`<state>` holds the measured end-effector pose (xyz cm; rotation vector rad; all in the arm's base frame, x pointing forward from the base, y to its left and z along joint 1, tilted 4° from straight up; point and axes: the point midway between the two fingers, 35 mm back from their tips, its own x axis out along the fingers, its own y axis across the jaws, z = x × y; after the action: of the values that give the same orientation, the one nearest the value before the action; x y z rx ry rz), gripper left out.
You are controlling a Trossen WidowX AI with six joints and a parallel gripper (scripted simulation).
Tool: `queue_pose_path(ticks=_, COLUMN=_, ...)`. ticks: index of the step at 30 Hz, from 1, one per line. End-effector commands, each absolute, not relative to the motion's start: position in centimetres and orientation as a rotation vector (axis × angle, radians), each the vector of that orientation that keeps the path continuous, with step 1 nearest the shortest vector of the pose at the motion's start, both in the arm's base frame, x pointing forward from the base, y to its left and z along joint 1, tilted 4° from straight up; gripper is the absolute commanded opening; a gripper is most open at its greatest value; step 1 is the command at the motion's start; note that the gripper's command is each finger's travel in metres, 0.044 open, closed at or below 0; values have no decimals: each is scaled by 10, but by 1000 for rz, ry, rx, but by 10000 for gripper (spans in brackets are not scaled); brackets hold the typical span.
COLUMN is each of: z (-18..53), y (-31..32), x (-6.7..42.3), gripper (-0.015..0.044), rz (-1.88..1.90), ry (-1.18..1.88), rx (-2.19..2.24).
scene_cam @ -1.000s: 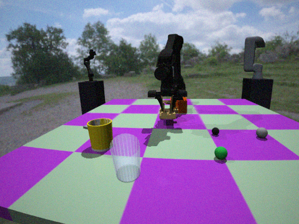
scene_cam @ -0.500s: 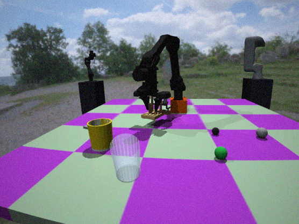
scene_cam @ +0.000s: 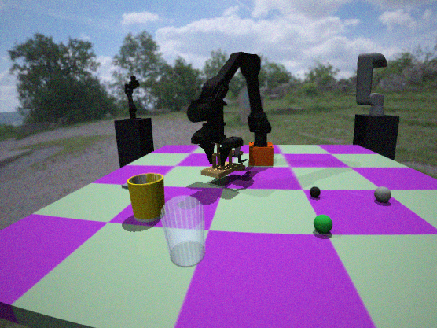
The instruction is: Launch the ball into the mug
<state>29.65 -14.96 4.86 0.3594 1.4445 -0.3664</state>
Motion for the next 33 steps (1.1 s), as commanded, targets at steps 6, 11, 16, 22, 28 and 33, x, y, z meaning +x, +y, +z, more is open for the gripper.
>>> queue_pose_path(ticks=6, z=35, y=-150, x=298, gripper=0, rz=-368, ry=1443, rx=366)
queue_pose_path(ticks=11, z=27, y=-151, x=299, gripper=0, rz=-368, ry=1443, rx=366)
queue_pose_path(ticks=16, z=18, y=-151, x=299, gripper=0, rz=-368, ry=1443, rx=366)
queue_pose_path(ticks=22, z=16, y=-151, x=299, gripper=0, rz=-368, ry=1445, rx=361)
queue_pose_path(ticks=28, z=16, y=-151, x=299, gripper=53, rz=-368, ry=1445, rx=361)
queue_pose_path(ticks=33, z=16, y=-151, x=299, gripper=184, rz=-368, ry=1445, rx=361)
